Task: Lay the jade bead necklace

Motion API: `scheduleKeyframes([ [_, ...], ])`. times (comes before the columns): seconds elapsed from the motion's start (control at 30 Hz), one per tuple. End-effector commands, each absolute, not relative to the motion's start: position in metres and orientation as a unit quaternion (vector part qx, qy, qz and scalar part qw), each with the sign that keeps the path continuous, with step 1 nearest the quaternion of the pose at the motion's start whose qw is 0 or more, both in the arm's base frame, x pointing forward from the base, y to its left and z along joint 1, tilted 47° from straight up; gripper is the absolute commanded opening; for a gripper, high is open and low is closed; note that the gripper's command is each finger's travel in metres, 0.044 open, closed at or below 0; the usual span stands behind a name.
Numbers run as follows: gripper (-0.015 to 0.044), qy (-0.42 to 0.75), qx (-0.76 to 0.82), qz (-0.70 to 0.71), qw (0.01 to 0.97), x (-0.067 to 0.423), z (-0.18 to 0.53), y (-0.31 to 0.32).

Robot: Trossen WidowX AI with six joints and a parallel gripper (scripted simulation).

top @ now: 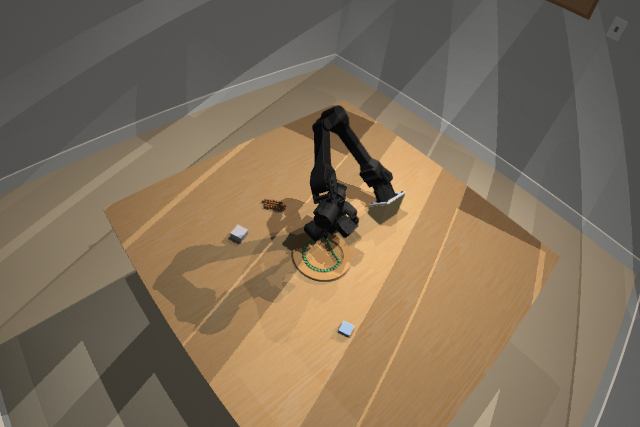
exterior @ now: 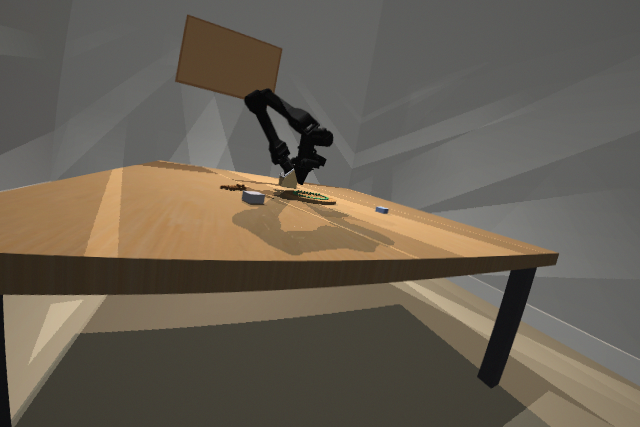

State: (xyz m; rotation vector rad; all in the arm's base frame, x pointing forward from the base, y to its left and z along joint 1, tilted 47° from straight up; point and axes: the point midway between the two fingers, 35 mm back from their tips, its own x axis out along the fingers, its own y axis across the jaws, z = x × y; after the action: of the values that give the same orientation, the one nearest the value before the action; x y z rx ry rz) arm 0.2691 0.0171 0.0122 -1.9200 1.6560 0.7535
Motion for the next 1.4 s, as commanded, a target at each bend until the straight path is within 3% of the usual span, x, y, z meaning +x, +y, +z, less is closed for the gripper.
scheduleKeyframes([
  [0.0,0.0120,0.606,-0.705,0.276,0.246,0.269,0.012,0.018],
  [0.93,0.0120,0.606,-0.706,0.276,0.240,0.271,-0.008,-0.007],
  [1.1,0.0000,0.606,-0.705,0.275,0.246,0.272,-0.007,-0.005],
  [1.37,0.0000,0.606,-0.705,0.275,0.246,0.272,-0.007,-0.005],
])
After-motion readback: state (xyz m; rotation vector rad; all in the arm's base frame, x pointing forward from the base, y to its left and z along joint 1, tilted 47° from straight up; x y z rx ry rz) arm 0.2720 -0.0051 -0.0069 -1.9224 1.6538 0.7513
